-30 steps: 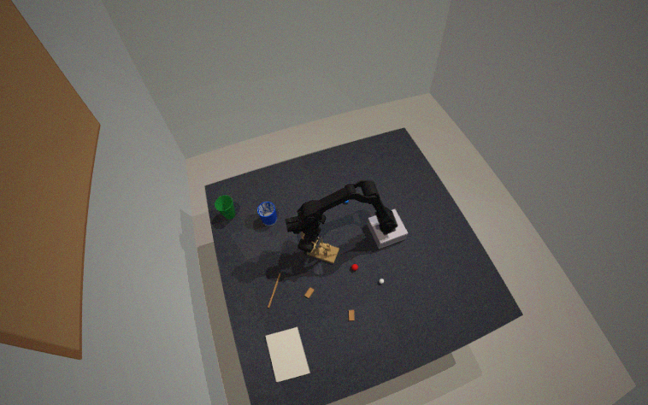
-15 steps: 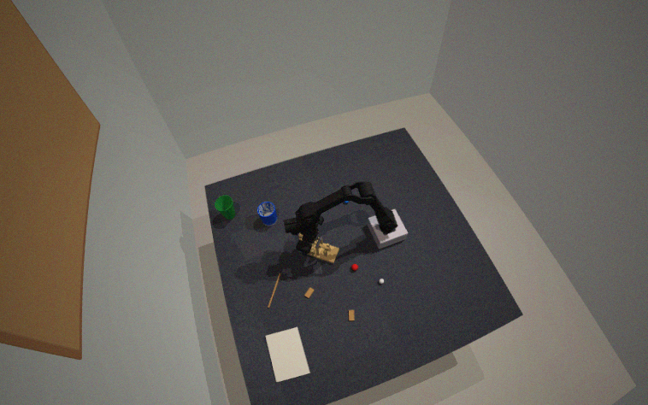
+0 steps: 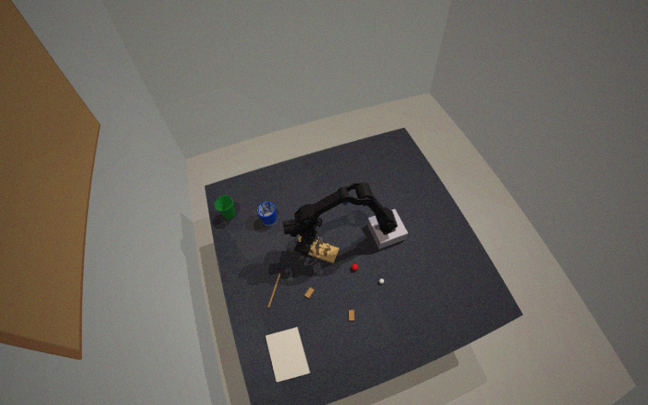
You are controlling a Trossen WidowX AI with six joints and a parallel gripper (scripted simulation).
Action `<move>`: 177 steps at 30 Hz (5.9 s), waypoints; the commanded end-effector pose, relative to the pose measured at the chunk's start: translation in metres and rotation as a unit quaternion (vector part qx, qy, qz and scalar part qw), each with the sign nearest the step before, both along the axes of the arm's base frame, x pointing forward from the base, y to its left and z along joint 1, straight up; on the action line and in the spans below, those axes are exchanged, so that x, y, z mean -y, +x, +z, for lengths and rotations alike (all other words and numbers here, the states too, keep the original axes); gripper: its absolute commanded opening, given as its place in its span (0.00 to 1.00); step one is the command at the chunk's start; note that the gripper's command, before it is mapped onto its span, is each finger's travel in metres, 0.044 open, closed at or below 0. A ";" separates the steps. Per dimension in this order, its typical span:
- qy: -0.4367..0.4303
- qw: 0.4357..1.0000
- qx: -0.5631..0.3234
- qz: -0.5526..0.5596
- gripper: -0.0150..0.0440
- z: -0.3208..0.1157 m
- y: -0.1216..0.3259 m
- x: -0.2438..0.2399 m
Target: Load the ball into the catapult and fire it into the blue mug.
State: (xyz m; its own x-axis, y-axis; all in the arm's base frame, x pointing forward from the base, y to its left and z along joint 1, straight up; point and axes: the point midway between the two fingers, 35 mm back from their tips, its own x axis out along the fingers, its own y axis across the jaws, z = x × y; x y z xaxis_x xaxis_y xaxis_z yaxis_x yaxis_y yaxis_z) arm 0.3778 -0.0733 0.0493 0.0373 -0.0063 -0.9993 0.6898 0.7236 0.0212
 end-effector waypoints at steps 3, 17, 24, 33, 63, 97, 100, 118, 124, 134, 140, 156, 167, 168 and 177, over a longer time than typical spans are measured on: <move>-0.002 1.000 -0.003 0.001 0.25 -0.013 0.002 0.003; -0.002 1.000 -0.003 0.001 0.25 -0.033 0.004 0.005; 0.000 1.000 0.003 0.000 0.25 -0.024 0.005 0.003; -0.002 1.000 -0.002 0.000 0.52 0.015 0.019 0.022; 0.001 1.000 -0.006 0.000 1.00 0.055 -0.068 -0.060; 0.001 1.000 -0.006 0.000 1.00 -0.029 -0.065 -0.059; 0.001 1.000 -0.006 0.000 1.00 -0.033 -0.065 -0.059; 0.003 1.000 -0.003 0.001 0.64 -0.042 -0.064 -0.060; 0.003 1.000 -0.003 0.001 0.48 -0.042 -0.064 -0.060; 0.002 1.000 -0.004 0.001 0.25 0.008 -0.066 -0.060; 0.000 0.998 -0.005 0.059 0.25 0.008 -0.069 -0.051; -0.011 0.946 -0.008 0.325 0.25 0.006 -0.090 -0.007; -0.017 0.870 -0.011 0.492 0.25 0.005 -0.109 0.033; -0.018 0.866 -0.011 0.499 0.25 0.004 -0.110 0.035; -0.018 0.865 -0.011 0.502 0.25 0.002 -0.110 0.039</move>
